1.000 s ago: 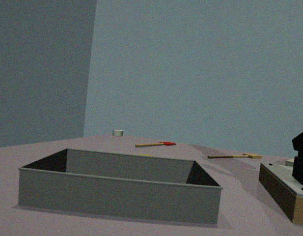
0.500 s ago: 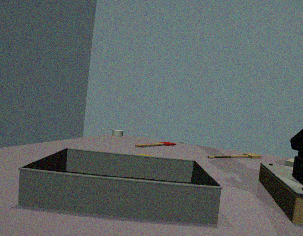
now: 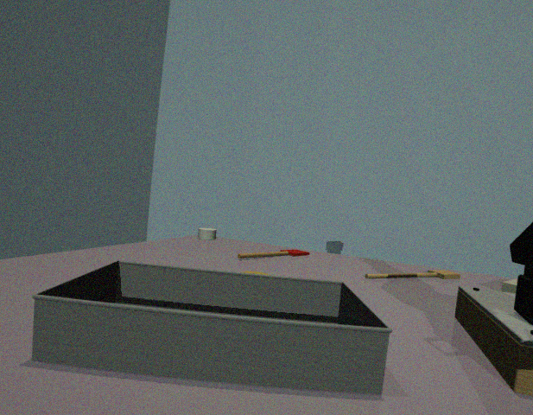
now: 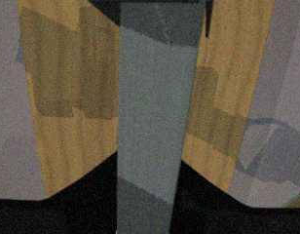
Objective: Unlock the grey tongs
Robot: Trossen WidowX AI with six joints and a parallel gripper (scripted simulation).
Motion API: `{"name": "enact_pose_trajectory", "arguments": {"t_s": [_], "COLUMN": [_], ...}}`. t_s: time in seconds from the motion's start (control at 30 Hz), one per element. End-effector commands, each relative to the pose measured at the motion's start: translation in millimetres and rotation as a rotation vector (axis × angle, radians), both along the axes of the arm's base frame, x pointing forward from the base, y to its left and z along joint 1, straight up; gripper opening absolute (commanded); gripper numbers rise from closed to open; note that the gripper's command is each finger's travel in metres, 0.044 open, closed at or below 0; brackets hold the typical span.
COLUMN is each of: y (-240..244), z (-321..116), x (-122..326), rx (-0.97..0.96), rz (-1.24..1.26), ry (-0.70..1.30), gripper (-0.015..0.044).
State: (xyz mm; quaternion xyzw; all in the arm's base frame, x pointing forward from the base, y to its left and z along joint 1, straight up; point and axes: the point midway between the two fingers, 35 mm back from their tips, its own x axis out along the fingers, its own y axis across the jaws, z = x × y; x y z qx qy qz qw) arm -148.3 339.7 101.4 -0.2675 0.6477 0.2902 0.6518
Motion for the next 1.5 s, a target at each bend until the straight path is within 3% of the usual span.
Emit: {"name": "enact_pose_trajectory", "arguments": {"t_s": [0.0,1.47], "y": [1,2], "z": [0,-64], "x": [-1,-2], "rx": [0.0,-0.002], "rz": [0.006,0.008], "ry": [0.009,0.005], "gripper": [-0.015,-0.015]}}
